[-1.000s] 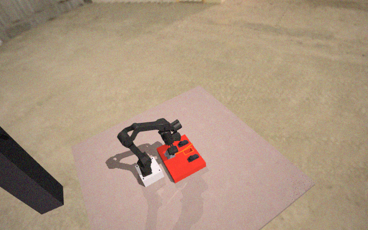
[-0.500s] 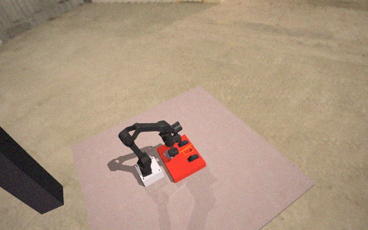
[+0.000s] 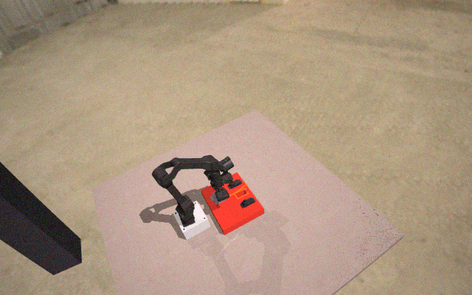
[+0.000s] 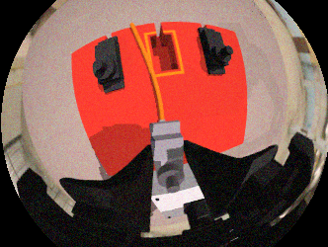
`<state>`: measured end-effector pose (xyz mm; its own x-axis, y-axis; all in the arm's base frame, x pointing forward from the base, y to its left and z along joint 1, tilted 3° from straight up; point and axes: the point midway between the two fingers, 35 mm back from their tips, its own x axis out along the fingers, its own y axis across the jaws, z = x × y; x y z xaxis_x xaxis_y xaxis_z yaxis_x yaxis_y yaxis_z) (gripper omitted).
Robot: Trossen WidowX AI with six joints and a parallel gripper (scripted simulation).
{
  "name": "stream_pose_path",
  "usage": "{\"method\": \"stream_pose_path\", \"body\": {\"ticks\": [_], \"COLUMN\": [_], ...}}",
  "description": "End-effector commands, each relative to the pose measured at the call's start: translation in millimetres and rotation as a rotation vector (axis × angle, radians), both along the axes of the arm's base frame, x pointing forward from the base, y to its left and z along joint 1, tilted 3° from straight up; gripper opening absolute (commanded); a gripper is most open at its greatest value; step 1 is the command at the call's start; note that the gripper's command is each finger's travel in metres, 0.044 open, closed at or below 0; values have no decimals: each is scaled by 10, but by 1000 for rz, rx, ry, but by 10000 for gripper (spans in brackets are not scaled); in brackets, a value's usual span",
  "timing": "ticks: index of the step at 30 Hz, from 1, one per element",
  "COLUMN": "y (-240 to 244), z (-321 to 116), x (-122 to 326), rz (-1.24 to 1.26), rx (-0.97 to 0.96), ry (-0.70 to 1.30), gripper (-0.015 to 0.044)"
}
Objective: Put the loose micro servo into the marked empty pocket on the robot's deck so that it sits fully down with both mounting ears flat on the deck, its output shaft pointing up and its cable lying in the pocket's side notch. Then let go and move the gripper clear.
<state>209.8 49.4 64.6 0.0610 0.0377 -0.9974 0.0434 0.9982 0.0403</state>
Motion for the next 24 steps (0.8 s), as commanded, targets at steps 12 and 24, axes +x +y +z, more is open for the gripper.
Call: {"method": "stream_pose_path", "body": {"ticks": [12,24], "y": [-17,-54], "z": [240,291], "x": [-49,-111], "rz": [-3,-3], "rx": [5,5], "ry": [0,0], "gripper": [0,0]}}
